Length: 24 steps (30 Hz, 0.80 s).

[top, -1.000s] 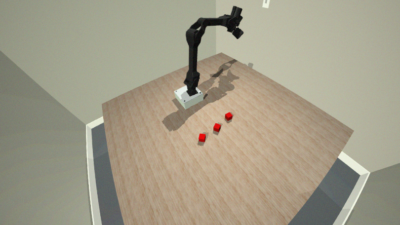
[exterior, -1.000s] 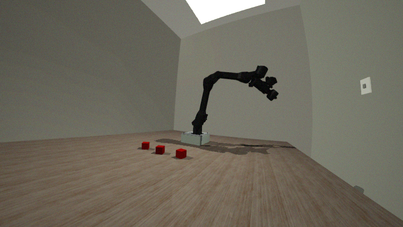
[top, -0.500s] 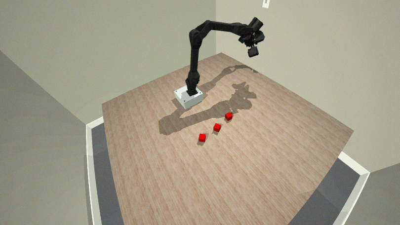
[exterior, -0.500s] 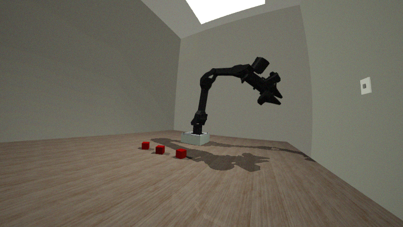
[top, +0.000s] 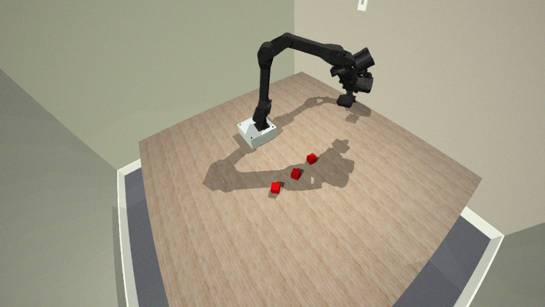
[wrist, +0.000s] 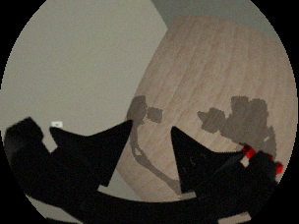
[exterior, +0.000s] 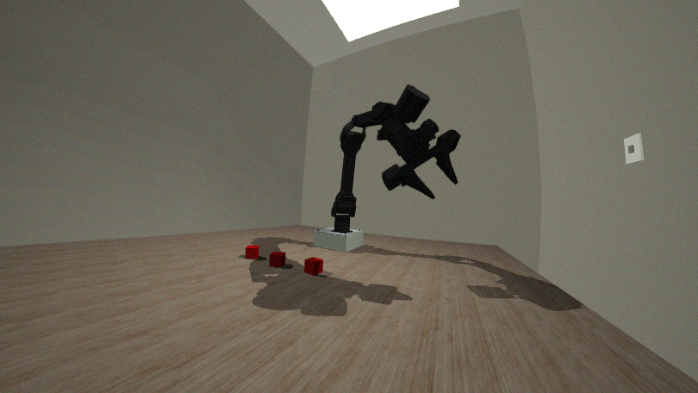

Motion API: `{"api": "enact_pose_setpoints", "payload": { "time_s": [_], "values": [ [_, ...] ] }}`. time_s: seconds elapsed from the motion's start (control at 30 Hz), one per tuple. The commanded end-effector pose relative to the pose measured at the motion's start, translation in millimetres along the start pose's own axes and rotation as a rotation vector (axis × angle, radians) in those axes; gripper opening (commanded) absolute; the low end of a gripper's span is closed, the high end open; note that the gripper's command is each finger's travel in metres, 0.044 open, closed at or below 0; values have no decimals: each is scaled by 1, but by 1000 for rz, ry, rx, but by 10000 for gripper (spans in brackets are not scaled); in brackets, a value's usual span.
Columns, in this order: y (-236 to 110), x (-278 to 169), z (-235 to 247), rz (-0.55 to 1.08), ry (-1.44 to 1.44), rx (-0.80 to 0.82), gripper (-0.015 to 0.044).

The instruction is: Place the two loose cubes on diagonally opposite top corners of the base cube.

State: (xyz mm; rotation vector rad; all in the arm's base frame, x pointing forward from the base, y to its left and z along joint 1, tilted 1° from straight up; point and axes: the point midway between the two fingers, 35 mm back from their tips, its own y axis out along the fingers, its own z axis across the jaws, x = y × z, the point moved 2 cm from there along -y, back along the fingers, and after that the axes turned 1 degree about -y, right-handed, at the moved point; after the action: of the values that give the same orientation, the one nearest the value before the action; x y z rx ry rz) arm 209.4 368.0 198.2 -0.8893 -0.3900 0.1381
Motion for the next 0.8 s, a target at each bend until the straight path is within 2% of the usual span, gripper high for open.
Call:
{"api": "enact_pose_setpoints", "payload": {
  "time_s": [0.0,0.37,0.77],
  "values": [
    [-10,17,-45,-32,141,-98,265],
    [-58,39,-174,-118,556,-353,265],
    [-125,10,-293,-177,1020,-595,265]
  ]
}}
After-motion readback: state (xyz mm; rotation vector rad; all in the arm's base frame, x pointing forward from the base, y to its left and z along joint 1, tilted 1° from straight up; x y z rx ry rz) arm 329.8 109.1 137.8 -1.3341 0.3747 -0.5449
